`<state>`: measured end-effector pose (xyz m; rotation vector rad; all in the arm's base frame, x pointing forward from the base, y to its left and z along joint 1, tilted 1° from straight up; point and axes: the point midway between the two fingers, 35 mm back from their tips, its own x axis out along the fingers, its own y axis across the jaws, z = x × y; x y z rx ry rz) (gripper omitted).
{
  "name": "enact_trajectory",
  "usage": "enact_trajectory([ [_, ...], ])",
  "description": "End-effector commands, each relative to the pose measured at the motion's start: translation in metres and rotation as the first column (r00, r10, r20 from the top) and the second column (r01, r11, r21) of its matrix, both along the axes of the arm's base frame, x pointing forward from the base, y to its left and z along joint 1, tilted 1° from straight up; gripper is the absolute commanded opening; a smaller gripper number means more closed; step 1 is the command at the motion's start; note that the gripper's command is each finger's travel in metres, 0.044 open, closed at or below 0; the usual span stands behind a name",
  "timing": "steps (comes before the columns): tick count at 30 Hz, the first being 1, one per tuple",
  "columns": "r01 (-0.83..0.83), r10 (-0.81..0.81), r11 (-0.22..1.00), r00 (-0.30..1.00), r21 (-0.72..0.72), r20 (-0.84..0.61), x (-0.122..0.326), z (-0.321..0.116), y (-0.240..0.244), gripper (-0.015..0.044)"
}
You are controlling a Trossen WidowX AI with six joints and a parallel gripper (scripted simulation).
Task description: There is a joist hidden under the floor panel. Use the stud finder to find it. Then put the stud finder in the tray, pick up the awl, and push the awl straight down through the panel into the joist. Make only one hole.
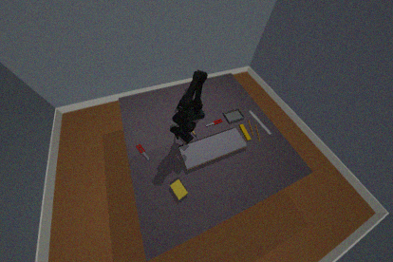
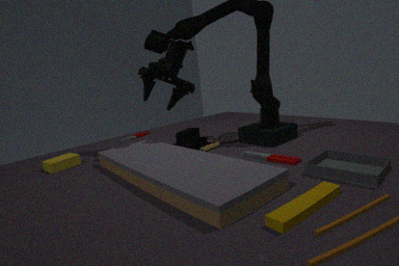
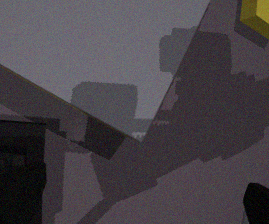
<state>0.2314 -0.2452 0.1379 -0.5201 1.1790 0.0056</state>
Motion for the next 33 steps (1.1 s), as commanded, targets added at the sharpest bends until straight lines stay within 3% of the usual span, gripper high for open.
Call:
enact_trajectory([
  [1,-0.006,0.028,0.975,0.995,0.223,-0.099,-0.035,-0.051,0.02,0.044],
  [5,0.004,0.044,0.937,0.991,0.349,-0.129,-0.055,-0.073,0.035,0.044],
  [33,0.004,0.044,0.937,0.991,0.35,-0.129,-0.055,-0.085,0.045,0.044],
])
